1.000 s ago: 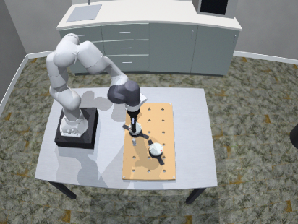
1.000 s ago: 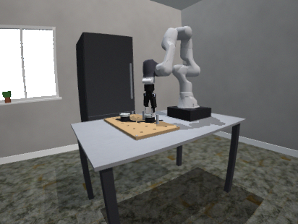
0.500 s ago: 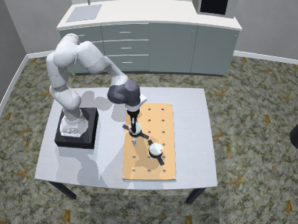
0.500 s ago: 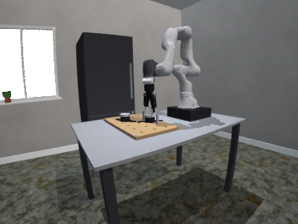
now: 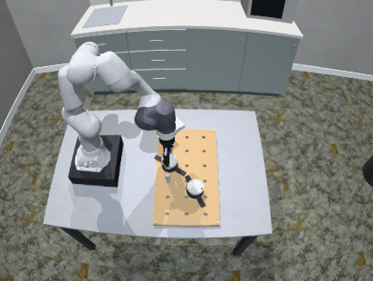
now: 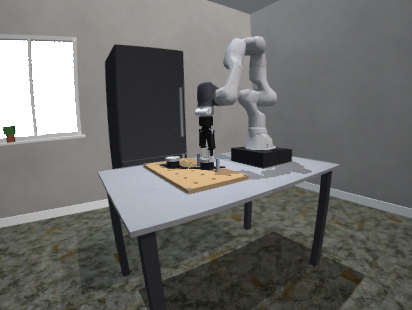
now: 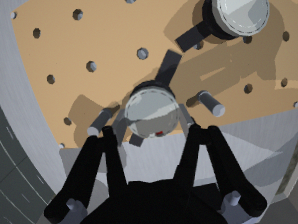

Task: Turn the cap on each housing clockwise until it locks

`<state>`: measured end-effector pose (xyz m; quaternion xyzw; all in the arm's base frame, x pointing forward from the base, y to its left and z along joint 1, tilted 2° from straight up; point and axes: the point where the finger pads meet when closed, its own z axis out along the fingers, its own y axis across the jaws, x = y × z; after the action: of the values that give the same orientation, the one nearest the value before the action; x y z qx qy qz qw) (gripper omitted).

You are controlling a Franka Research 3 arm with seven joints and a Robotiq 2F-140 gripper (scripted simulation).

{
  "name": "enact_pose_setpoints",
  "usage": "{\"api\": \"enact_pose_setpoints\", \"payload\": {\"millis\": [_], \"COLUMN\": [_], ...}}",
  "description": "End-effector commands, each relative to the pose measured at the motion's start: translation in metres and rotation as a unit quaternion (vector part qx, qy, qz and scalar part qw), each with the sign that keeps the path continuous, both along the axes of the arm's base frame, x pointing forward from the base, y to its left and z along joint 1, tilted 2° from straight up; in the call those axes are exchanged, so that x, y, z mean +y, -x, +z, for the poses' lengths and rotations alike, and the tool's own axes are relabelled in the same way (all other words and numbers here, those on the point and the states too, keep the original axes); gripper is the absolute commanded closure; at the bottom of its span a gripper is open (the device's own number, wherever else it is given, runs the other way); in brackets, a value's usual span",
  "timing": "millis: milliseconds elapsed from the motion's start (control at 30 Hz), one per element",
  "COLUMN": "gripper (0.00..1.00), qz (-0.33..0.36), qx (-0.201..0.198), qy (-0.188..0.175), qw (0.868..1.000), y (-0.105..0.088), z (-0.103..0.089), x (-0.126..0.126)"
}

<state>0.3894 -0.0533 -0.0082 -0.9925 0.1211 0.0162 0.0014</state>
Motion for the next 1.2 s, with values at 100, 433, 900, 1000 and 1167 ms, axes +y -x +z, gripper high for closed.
{"api": "enact_pose_setpoints", "payload": {"millis": [100,433,900,1000,1167], "gripper": [0.9,0.9,0.9,0.9,0.9], "qz": [-0.093,-0.168,-0.202,-0.233,-0.271], "qx": [0.0,0.0,0.0,0.0,0.001], "qy": [0.007,0.009,0.01,0.011,0.012], "qw": [0.996,0.986,0.979,0.972,0.963], "y": [-0.0006,-0.0006,-0.0006,-0.0006,-0.0005], "z": [0.0002,0.0002,0.0002,0.0001,0.0001], "x": [-0.0002,-0.0002,-0.0002,-0.0002,-0.0002]}}
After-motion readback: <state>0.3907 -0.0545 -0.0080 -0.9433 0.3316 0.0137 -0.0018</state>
